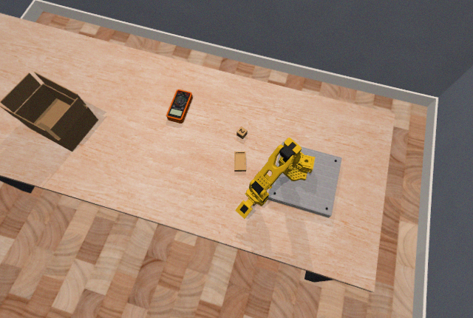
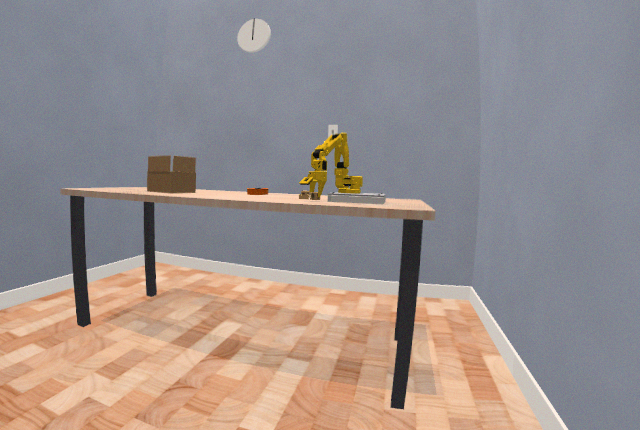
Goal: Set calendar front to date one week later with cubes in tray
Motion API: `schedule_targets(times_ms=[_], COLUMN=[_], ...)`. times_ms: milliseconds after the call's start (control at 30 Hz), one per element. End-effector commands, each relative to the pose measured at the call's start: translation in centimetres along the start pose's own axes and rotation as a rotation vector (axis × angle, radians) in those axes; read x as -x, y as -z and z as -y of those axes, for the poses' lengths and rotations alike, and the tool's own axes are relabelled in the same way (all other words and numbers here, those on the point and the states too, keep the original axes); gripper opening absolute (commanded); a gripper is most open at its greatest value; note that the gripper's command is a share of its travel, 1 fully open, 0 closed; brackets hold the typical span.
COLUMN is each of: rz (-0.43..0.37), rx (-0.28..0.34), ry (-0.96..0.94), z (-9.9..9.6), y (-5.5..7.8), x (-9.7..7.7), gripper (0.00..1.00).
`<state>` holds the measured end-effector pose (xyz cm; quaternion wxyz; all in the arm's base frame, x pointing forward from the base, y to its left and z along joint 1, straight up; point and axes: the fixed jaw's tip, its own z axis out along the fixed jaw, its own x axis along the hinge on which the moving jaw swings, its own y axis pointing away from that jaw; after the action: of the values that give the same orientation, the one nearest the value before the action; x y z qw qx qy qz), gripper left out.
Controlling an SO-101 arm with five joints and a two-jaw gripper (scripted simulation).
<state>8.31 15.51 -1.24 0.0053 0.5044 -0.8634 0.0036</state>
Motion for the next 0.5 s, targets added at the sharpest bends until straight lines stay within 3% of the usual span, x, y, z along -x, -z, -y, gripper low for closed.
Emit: schedule_targets(times_ms=[0, 467], rz=[-0.017, -0.017], rx=[0.001, 0.001], ry=[-0.003, -0.003], z=[-0.14, -0.14], y=[-0.46, -0.72], x=[-0.35, -0.36], gripper=[0.00, 0.00])
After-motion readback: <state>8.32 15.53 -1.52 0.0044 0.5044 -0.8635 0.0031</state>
